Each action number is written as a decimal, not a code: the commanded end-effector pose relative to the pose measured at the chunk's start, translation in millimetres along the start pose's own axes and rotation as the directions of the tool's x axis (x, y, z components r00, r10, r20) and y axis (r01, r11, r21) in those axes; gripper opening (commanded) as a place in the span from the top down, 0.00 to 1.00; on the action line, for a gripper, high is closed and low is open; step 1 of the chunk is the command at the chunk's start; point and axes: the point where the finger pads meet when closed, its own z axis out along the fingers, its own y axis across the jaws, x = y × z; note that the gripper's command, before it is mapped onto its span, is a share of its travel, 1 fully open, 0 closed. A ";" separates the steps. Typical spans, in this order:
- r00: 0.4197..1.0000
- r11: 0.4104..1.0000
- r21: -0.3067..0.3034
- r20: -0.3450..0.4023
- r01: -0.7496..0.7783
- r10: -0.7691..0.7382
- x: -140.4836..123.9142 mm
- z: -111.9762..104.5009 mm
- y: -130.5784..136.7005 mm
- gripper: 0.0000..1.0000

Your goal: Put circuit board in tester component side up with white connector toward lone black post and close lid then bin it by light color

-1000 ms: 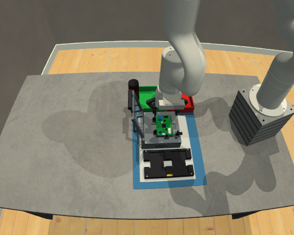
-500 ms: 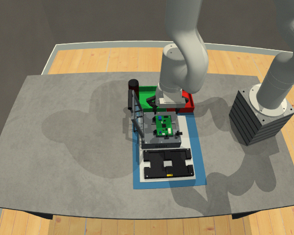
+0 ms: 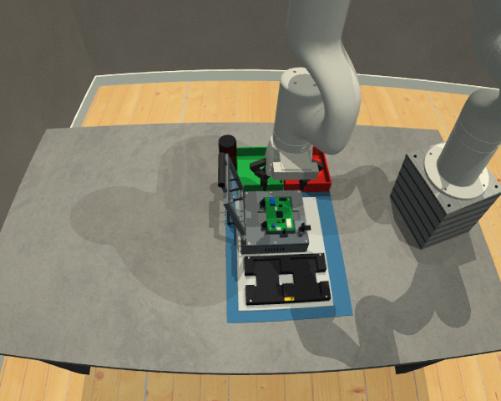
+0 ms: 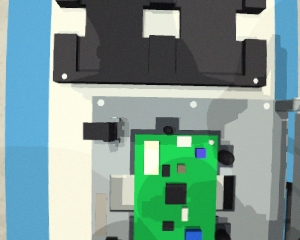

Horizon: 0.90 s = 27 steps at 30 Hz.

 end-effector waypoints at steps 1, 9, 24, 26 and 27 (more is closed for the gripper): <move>1.000 1.000 0.029 -0.029 0.000 0.000 -0.3 -10.8 1.3 0.00; 1.000 1.000 0.029 -0.029 0.000 0.000 -1.0 -33.5 2.0 0.00; 1.000 1.000 0.029 -0.029 0.000 0.000 -3.1 -106.0 4.1 0.00; 1.000 1.000 0.029 -0.029 0.000 0.000 -3.3 -112.7 4.3 0.00; 1.000 1.000 0.029 -0.029 0.000 0.000 -3.3 -115.5 4.3 0.00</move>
